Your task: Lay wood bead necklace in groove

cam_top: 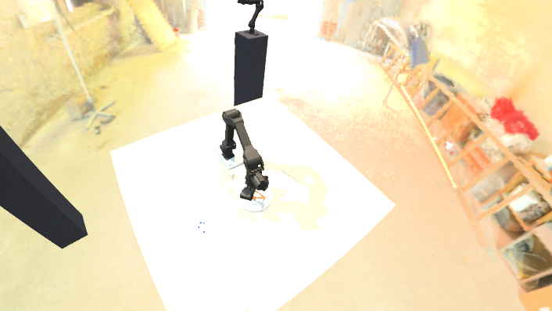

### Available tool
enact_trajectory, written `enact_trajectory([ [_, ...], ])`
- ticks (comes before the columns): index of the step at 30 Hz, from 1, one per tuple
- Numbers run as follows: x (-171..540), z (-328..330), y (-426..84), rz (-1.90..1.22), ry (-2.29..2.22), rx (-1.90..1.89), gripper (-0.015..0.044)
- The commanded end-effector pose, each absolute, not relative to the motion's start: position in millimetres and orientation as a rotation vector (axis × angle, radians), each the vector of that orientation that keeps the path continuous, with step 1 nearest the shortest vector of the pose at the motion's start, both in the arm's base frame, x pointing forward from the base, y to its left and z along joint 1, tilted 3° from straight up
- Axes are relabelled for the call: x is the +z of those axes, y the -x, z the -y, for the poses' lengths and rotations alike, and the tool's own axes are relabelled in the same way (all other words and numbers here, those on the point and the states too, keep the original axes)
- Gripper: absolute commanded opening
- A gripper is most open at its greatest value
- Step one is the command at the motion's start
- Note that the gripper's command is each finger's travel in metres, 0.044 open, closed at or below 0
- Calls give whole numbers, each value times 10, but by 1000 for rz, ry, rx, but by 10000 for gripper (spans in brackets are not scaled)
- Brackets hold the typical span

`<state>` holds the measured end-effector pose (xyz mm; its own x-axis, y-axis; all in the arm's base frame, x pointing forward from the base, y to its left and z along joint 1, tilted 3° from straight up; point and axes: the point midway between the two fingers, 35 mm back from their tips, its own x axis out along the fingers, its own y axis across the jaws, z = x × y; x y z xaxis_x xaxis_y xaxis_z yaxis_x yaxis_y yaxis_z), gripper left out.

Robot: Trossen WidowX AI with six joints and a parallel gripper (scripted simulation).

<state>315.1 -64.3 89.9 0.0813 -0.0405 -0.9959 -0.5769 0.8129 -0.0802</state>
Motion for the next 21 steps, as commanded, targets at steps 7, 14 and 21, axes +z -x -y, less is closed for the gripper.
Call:
enact_trajectory([
  [7,813,648,-3162,-1445,535,432,120],
  [14,721,648,-3166,-1446,535,436,120],
  [21,608,648,-3166,-1448,535,441,120],
])
